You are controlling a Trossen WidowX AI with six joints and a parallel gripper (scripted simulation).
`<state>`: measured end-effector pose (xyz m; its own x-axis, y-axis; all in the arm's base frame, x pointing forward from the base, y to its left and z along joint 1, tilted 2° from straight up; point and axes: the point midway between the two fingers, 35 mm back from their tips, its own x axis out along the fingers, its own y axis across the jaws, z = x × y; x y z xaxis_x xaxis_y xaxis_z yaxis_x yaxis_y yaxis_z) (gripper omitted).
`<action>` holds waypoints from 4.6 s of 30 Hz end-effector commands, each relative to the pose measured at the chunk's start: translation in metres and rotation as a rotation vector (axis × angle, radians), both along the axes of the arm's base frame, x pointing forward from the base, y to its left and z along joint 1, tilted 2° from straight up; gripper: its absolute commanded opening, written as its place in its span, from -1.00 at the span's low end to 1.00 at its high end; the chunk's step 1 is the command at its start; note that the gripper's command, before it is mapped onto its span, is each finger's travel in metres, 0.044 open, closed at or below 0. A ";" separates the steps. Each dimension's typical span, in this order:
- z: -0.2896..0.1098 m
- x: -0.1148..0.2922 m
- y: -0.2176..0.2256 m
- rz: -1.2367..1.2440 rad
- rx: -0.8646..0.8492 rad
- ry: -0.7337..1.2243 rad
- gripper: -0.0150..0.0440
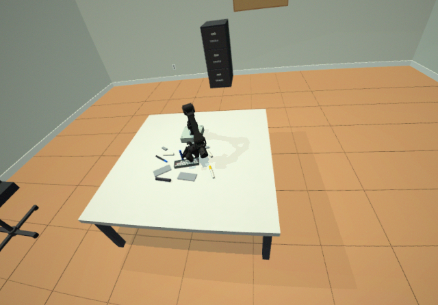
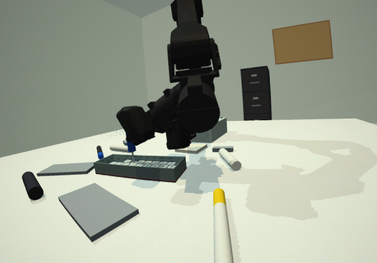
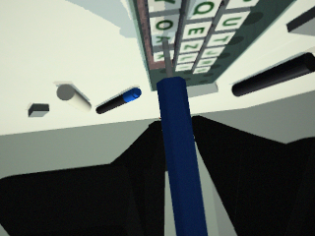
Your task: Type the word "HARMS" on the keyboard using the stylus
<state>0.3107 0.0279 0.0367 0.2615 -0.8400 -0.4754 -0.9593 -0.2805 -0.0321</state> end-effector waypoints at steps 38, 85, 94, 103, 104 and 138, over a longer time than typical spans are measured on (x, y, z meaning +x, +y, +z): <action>0.033 0.047 -0.030 0.004 -0.007 -0.004 -0.49; 0.003 0.047 -0.031 0.003 -0.007 -0.003 -0.22; 0.005 0.047 -0.031 0.003 -0.007 -0.003 -0.22; 0.041 0.046 -0.030 0.003 -0.007 -0.003 -0.22; 0.041 0.046 -0.030 0.003 -0.007 -0.003 -0.22; 0.038 -0.018 0.053 0.003 0.000 0.004 -0.49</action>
